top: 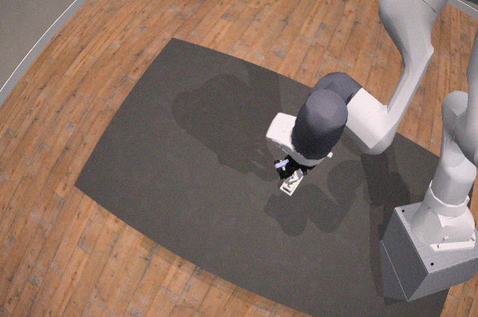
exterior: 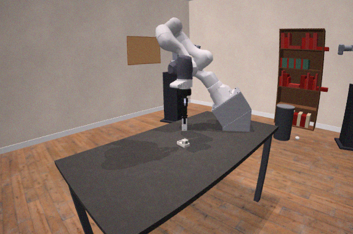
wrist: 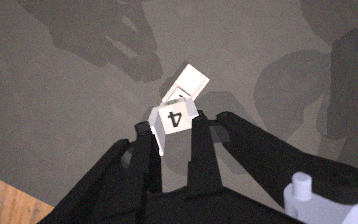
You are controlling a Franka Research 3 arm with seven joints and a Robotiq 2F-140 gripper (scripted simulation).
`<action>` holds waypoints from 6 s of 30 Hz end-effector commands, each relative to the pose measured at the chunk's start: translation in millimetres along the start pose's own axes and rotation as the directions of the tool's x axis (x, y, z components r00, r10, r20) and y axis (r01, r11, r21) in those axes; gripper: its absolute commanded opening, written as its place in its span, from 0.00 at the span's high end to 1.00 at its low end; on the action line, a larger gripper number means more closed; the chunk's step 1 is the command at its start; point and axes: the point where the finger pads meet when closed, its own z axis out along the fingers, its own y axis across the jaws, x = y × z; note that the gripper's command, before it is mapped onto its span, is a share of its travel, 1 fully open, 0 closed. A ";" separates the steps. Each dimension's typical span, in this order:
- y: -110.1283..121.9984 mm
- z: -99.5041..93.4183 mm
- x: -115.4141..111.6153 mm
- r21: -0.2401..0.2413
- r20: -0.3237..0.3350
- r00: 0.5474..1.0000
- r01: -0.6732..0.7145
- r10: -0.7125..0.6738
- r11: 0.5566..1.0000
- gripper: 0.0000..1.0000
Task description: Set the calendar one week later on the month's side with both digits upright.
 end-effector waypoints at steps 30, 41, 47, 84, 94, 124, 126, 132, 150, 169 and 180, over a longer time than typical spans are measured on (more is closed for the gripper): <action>-16.5 1.5 -12.0 -0.001 0.013 0.807 0.590 -0.590 0.807 0.84; -22.2 2.0 -16.6 0.001 0.013 0.688 0.726 -0.726 0.688 0.84; -24.8 2.3 -18.7 0.003 0.012 0.624 0.781 -0.781 0.624 0.84; -43.5 4.0 -35.7 0.011 0.008 0.067 0.998 -0.998 0.067 0.84; -48.0 4.3 -40.2 0.012 0.005 -0.083 0.996 -0.997 -0.083 0.84; -62.8 5.5 -56.1 0.014 -0.004 -0.547 0.837 -0.837 -0.547 0.84; -63.8 5.6 -57.3 0.014 -0.005 -0.577 0.817 -0.817 -0.577 0.84; -65.3 5.7 -59.0 0.014 -0.006 -0.617 0.787 -0.787 -0.617 0.84; -65.4 7.8 -59.2 0.014 -0.006 -0.620 0.785 -0.785 -0.620 0.84; -65.2 73.4 -59.7 0.014 -0.006 -0.620 0.784 -0.785 -0.620 0.84; -65.2 99.2 -59.9 0.014 -0.006 -0.620 0.784 -0.785 -0.620 0.84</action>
